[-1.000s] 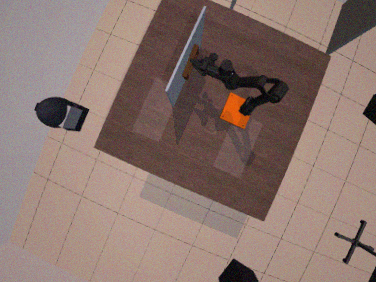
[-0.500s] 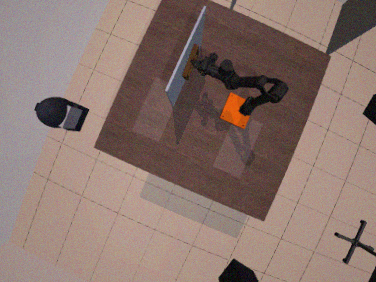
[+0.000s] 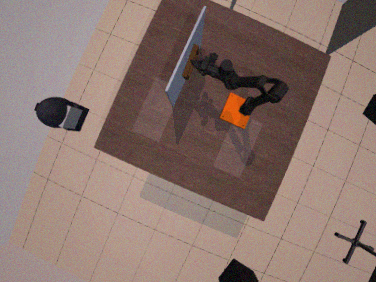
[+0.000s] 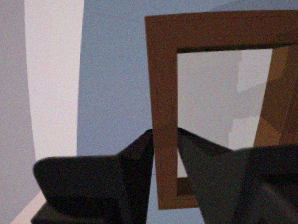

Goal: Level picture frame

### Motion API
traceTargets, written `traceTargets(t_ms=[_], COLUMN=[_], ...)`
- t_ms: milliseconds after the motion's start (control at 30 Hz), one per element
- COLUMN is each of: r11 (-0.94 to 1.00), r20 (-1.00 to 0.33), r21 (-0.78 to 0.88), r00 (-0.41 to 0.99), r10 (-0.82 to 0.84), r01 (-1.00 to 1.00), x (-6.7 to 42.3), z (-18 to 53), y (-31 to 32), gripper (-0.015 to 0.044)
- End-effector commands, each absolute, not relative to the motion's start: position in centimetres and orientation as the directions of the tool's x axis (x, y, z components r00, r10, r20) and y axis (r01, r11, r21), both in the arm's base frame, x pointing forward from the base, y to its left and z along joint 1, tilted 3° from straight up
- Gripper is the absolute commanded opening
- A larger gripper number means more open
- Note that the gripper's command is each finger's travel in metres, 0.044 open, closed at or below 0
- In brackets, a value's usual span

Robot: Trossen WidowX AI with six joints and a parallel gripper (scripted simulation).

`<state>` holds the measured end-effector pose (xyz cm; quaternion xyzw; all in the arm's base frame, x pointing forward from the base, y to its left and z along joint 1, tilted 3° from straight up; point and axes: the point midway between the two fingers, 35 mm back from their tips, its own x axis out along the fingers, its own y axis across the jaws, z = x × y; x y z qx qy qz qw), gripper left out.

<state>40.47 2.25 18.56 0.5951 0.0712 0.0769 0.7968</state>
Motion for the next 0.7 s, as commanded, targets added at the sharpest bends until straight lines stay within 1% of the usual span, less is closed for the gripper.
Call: traceTargets(t_ms=[0, 667], r11=[0.277, 0.277], r20=[-0.022, -0.022], r21=[0.96, 0.96], r00=[0.979, 0.979], r10=[0.203, 0.203], r01=[-0.036, -0.036], x=[40.49, 40.45], z=[18.62, 19.2], y=[2.23, 2.44], gripper=[0.0, 0.0])
